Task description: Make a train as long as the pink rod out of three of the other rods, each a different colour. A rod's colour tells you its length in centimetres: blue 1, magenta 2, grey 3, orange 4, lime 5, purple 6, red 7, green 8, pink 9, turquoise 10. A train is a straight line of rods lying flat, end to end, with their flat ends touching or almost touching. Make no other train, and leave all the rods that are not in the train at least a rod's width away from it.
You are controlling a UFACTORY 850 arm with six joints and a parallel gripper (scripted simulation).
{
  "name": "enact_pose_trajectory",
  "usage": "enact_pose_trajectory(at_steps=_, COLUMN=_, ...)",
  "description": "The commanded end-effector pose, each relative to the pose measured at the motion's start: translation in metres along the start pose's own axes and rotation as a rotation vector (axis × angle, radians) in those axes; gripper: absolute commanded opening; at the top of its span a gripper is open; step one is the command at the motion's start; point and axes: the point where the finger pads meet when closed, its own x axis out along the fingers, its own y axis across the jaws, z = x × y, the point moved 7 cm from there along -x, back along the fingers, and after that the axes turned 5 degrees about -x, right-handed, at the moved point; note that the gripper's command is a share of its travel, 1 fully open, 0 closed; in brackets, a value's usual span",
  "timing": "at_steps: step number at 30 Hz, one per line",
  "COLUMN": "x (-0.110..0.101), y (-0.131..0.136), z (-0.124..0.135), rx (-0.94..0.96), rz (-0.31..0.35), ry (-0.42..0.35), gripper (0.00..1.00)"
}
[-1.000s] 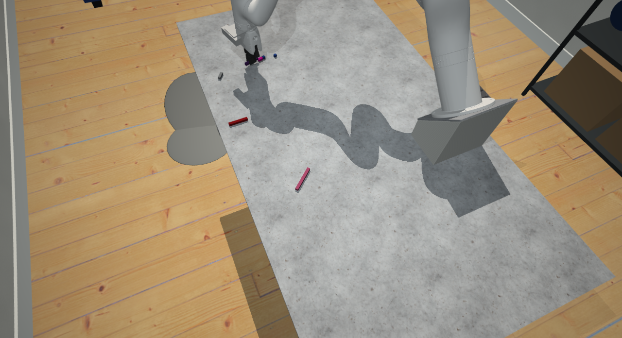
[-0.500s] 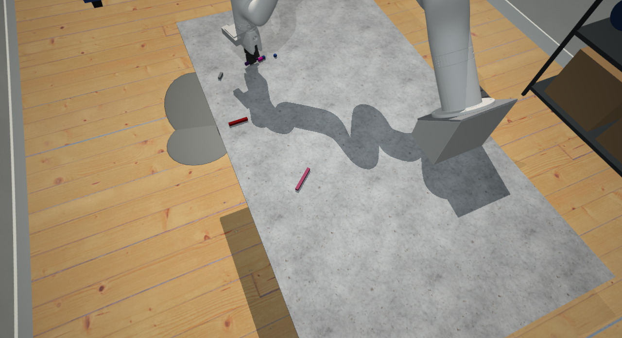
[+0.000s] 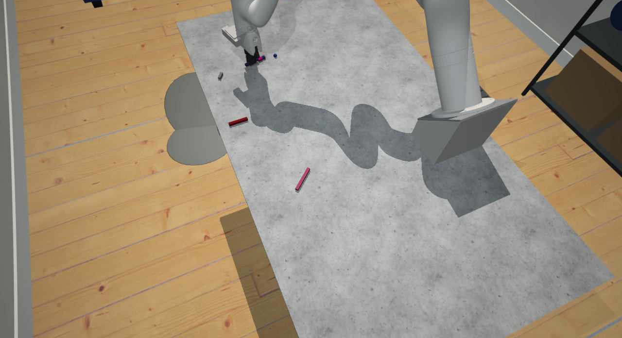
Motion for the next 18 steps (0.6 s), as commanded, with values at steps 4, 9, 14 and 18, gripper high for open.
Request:
enact_pose_trajectory(at_steps=4, x=0.0054, y=0.0007, z=-0.0002, rx=0.001, rz=0.001, ry=0.001, gripper=0.04)
enact_pose_trajectory(at_steps=9, x=0.0064, y=0.0007, z=-0.0002, rx=0.001, rz=0.001, ry=0.001, gripper=0.04)
enact_pose_trajectory(at_steps=14, x=0.0066, y=0.0007, z=-0.0002, rx=0.001, rz=0.001, ry=0.001, gripper=0.04)
enact_pose_trajectory(at_steps=18, x=0.0066, y=0.0007, z=-0.0002, rx=0.001, rz=0.001, ry=0.001, gripper=0.04)
